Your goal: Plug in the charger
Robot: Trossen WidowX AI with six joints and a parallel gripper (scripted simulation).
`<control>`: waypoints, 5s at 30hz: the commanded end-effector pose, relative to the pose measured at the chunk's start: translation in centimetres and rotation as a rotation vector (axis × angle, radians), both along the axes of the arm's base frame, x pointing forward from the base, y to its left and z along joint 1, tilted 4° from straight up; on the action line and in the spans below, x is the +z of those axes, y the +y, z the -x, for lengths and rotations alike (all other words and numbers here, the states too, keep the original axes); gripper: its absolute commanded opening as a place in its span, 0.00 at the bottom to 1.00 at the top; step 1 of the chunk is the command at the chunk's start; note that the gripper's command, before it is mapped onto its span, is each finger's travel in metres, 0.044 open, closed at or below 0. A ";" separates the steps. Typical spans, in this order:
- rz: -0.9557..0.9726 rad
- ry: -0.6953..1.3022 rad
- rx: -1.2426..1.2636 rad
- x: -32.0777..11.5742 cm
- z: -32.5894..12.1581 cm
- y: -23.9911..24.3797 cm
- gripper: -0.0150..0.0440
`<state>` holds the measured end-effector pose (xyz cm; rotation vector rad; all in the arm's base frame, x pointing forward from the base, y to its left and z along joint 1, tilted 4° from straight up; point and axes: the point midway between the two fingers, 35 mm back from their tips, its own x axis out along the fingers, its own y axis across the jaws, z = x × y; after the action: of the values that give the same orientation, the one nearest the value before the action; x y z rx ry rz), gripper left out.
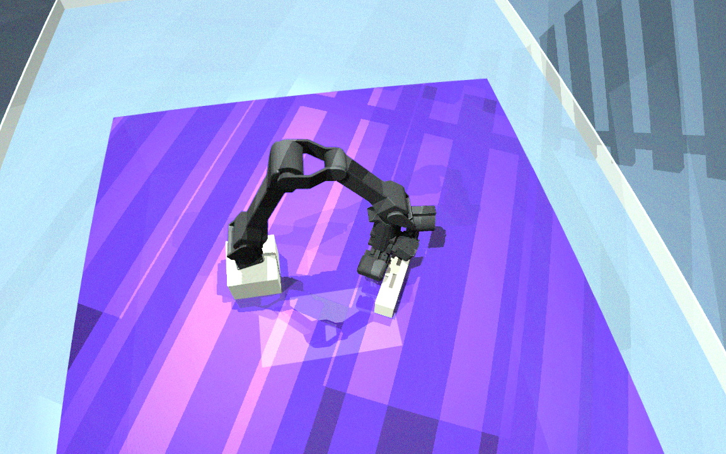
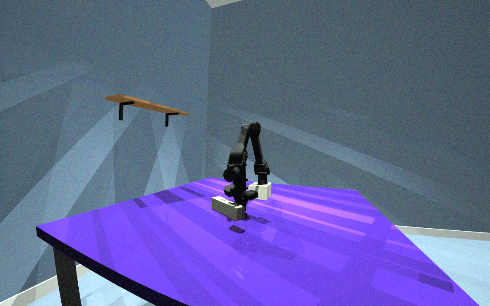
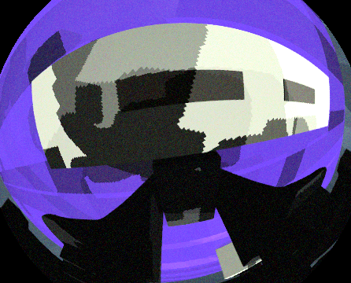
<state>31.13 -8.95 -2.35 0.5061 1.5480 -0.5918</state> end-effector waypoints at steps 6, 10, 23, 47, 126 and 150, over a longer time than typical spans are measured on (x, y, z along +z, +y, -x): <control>0.001 -0.004 0.005 0.1 -0.3 -0.1 0.25; 0.001 -0.004 0.005 0.1 -0.3 -0.2 0.25; 0.001 -0.004 0.005 0.1 -0.3 -0.2 0.25; 0.001 -0.004 0.005 0.1 -0.3 -0.2 0.25; 0.001 -0.003 0.005 -0.1 0.7 0.6 0.25; 0.000 -0.002 0.005 -0.2 1.1 0.9 0.25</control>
<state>30.12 -8.27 -2.73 0.4960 1.5556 -0.5863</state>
